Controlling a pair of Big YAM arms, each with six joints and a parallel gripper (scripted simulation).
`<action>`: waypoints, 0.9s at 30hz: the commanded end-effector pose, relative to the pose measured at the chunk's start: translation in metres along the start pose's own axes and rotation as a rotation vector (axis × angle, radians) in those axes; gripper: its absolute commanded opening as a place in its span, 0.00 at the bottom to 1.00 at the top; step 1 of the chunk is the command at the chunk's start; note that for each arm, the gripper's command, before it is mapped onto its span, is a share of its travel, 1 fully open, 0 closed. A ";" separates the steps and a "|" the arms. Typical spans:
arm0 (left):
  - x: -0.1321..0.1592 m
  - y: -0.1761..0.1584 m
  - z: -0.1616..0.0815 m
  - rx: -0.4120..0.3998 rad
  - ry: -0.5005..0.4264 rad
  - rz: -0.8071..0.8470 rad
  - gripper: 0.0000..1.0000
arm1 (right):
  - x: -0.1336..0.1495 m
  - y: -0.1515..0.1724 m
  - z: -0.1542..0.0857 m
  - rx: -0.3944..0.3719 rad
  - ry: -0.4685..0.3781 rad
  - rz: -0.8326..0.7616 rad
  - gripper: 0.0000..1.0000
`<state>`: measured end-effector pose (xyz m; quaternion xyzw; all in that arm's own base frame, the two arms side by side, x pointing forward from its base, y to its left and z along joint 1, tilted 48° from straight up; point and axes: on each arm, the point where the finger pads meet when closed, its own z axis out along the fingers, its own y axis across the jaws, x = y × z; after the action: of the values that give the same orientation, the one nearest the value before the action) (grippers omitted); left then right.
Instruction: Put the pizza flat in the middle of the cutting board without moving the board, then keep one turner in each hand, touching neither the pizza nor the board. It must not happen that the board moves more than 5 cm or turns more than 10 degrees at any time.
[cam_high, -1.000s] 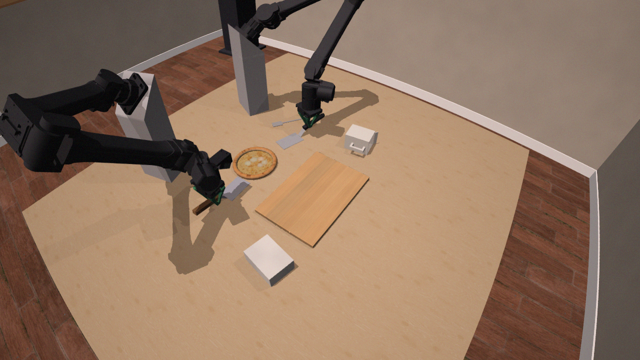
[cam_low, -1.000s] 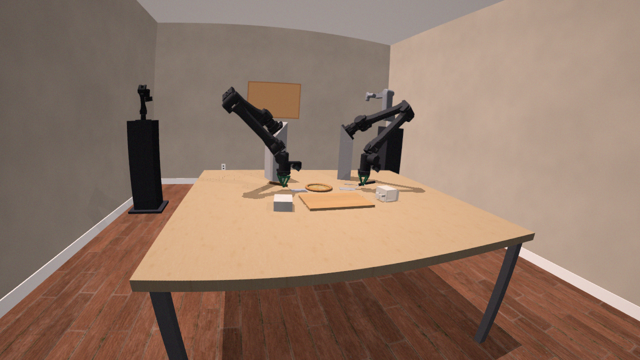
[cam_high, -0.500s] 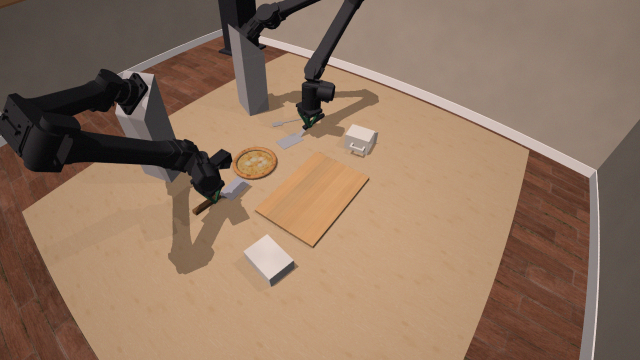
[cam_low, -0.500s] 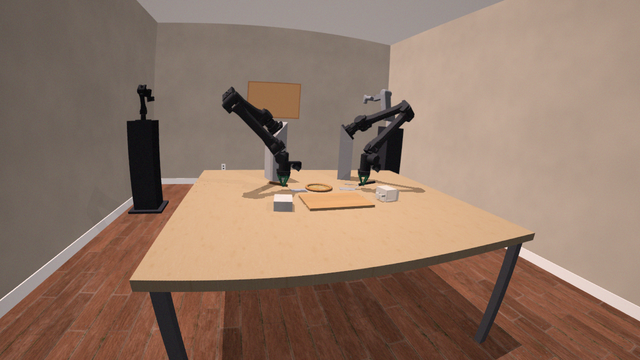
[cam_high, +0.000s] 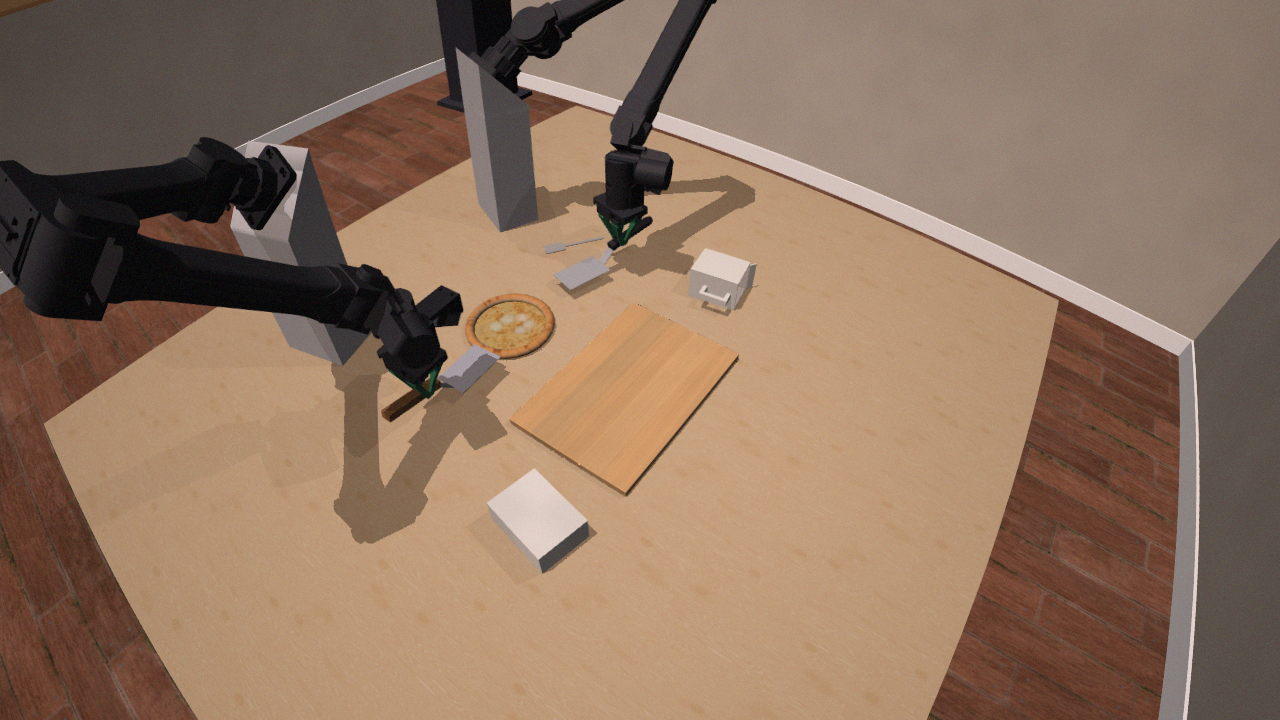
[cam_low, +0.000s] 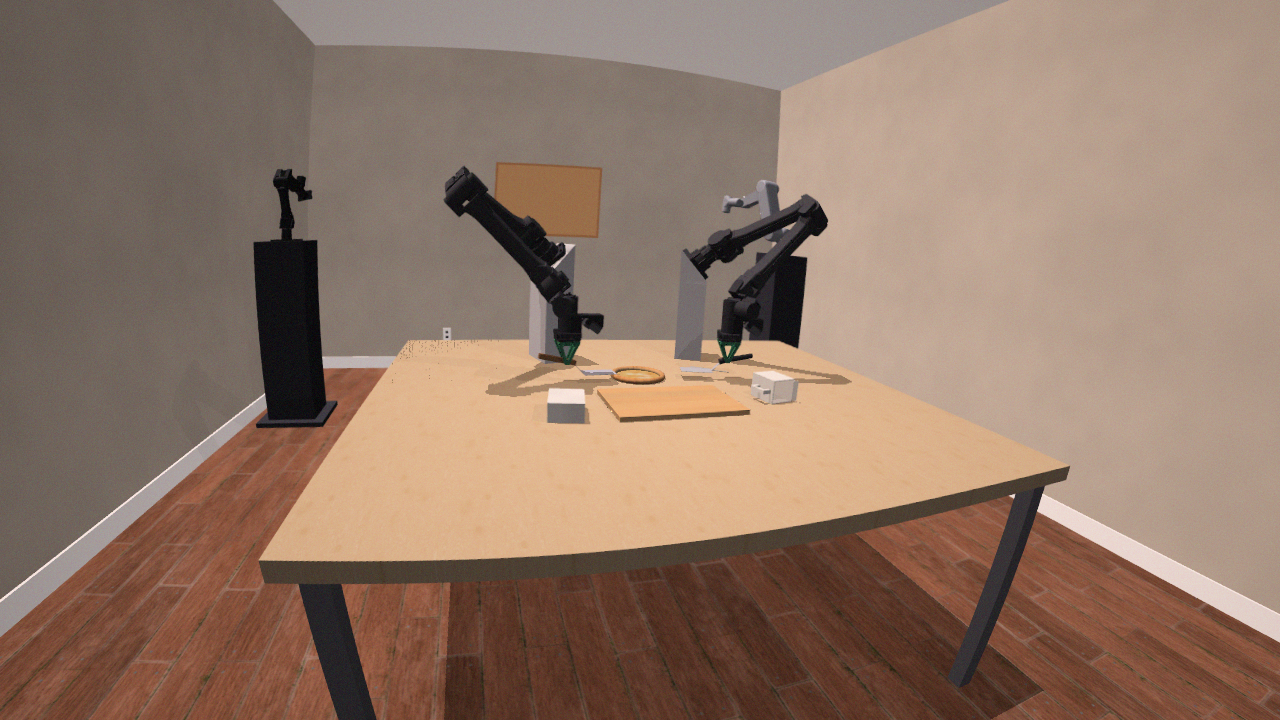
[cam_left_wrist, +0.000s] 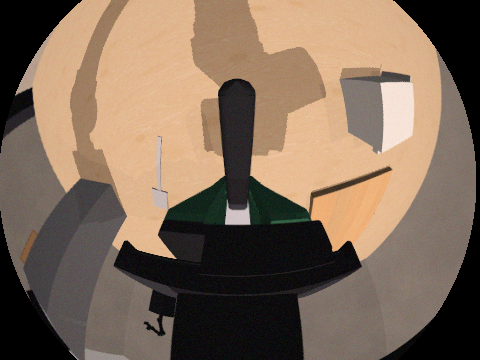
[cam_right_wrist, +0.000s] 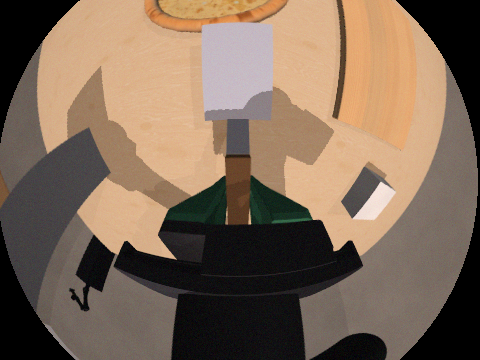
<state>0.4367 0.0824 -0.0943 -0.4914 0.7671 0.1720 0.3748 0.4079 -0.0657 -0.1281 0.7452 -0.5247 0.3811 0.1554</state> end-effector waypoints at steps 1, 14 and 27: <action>0.007 0.006 -0.015 0.003 0.008 0.007 0.06 | -0.005 0.010 -0.016 0.000 -0.010 0.003 0.06; 0.006 0.004 -0.045 -0.003 0.007 0.014 0.06 | -0.006 0.007 -0.046 -0.002 -0.008 -0.010 0.06; 0.002 0.011 -0.052 -0.018 0.005 0.011 0.06 | -0.003 0.016 -0.052 -0.025 -0.010 -0.016 0.06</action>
<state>0.4144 0.0432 -0.0541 -0.4903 0.7683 0.1709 0.3742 0.3857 -0.0278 -0.0877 0.7433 -0.5280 0.3814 0.1526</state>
